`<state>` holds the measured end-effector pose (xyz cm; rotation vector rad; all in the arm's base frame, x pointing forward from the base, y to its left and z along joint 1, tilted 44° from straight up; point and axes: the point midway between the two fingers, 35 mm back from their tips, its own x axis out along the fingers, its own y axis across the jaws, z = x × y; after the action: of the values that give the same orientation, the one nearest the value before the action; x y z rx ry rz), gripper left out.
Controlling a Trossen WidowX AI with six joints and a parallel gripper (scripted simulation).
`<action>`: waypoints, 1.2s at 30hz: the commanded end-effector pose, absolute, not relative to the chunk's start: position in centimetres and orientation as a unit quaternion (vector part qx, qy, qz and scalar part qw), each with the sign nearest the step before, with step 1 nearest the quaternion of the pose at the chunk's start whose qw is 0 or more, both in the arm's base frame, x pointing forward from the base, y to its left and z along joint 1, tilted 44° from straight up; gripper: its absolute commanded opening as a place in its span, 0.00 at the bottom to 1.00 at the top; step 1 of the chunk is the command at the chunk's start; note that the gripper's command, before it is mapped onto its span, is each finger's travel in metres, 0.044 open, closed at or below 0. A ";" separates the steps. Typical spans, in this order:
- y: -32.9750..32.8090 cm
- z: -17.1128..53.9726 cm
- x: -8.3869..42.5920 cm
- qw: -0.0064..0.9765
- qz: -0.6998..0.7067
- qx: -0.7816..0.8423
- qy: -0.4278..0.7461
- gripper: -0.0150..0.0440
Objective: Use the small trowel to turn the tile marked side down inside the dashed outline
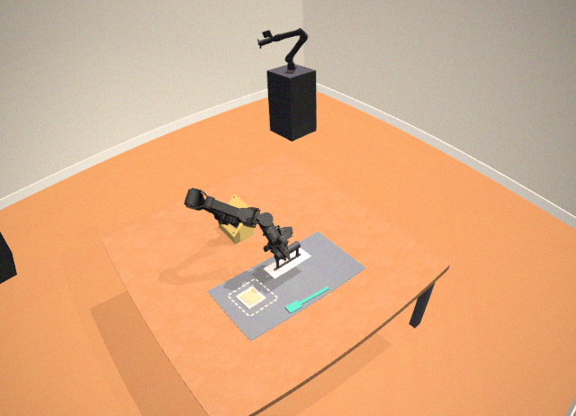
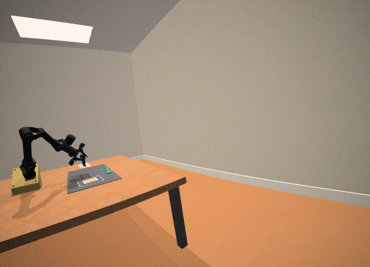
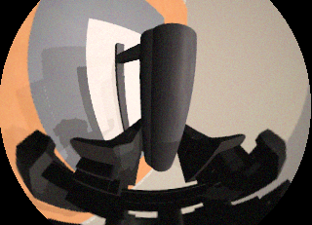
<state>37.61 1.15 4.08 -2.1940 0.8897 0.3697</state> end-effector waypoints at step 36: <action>1.2 4.0 37.7 0.365 0.143 -0.852 0.346 0.25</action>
<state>37.64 1.20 4.08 -2.1941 0.8898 0.3701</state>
